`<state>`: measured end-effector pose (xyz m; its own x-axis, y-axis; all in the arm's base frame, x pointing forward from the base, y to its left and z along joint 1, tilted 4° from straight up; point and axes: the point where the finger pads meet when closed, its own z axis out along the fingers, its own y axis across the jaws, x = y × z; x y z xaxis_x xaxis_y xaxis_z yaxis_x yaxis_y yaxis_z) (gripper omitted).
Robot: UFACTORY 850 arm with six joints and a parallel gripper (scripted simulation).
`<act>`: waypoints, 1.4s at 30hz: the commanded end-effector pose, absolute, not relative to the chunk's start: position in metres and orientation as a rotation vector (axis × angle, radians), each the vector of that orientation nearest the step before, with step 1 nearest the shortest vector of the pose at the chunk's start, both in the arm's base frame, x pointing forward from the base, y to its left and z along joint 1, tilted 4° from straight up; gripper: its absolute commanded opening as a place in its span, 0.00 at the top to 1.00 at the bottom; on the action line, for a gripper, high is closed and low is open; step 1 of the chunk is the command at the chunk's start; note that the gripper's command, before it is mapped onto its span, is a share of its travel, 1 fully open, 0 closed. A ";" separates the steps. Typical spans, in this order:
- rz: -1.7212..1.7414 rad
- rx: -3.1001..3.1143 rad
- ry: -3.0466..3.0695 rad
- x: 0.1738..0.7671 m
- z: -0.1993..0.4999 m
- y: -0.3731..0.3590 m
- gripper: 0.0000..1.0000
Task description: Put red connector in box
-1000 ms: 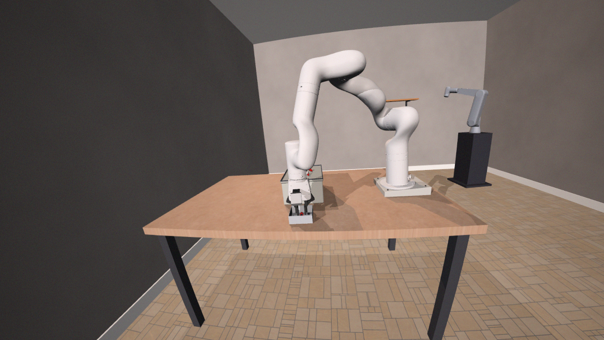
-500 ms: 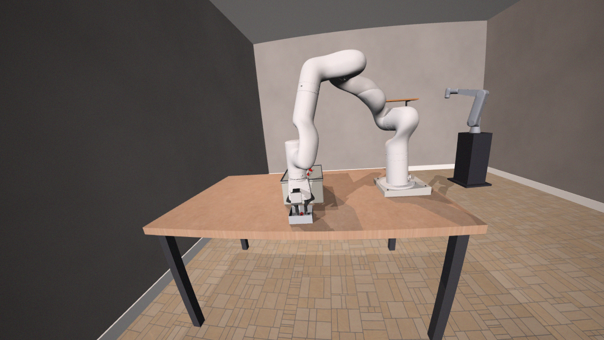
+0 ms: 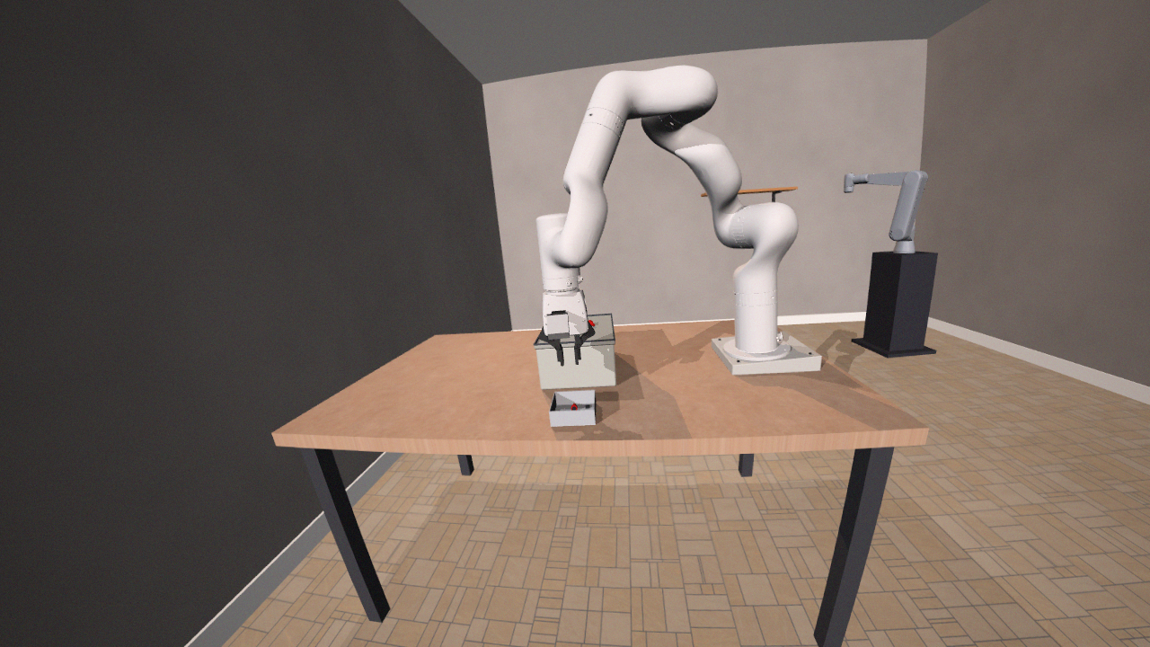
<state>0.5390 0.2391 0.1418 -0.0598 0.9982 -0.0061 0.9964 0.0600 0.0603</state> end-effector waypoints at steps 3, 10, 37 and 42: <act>0.064 2.122 2.253 0.534 0.215 0.239 0.70; 0.064 2.122 2.253 0.534 0.222 0.239 0.70; 0.064 2.122 2.253 0.532 0.252 0.239 0.70; 0.064 2.122 2.253 0.532 0.252 0.239 0.70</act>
<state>0.5313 0.2387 0.2502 -0.0597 0.9982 -0.0063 0.9964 0.0600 0.0599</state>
